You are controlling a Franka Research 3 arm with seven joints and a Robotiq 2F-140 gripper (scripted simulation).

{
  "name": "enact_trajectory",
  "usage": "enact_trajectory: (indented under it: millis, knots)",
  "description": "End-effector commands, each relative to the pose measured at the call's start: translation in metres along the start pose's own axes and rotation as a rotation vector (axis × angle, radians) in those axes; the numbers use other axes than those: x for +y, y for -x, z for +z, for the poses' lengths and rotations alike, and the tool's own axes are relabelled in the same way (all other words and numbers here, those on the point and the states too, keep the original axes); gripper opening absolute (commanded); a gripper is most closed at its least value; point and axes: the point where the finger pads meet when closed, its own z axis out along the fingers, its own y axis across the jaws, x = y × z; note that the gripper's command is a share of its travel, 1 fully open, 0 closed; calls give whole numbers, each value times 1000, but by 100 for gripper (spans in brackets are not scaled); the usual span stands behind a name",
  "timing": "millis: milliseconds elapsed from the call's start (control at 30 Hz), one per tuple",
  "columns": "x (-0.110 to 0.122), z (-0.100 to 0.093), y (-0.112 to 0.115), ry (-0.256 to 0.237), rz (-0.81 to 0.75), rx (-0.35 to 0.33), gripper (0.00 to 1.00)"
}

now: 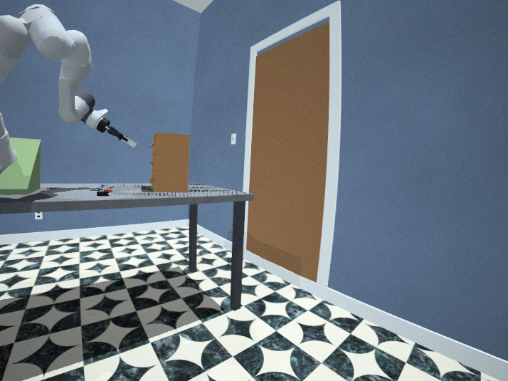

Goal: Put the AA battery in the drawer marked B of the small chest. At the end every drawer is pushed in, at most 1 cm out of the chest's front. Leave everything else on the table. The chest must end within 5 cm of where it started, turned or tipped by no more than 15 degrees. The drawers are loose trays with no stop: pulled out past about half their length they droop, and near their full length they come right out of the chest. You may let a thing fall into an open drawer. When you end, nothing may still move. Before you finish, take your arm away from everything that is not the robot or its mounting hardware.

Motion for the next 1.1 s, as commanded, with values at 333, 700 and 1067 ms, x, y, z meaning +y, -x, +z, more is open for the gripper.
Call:
enact_trajectory:
  millis: [333, 700, 1067]
  knots:
    - [-3, -35, -3, -1, -53, -336, 100]
    - [-3, -76, -14, 9, -53, -696, 100]
    - [-3, -100, -20, 14, -52, -910, 100]
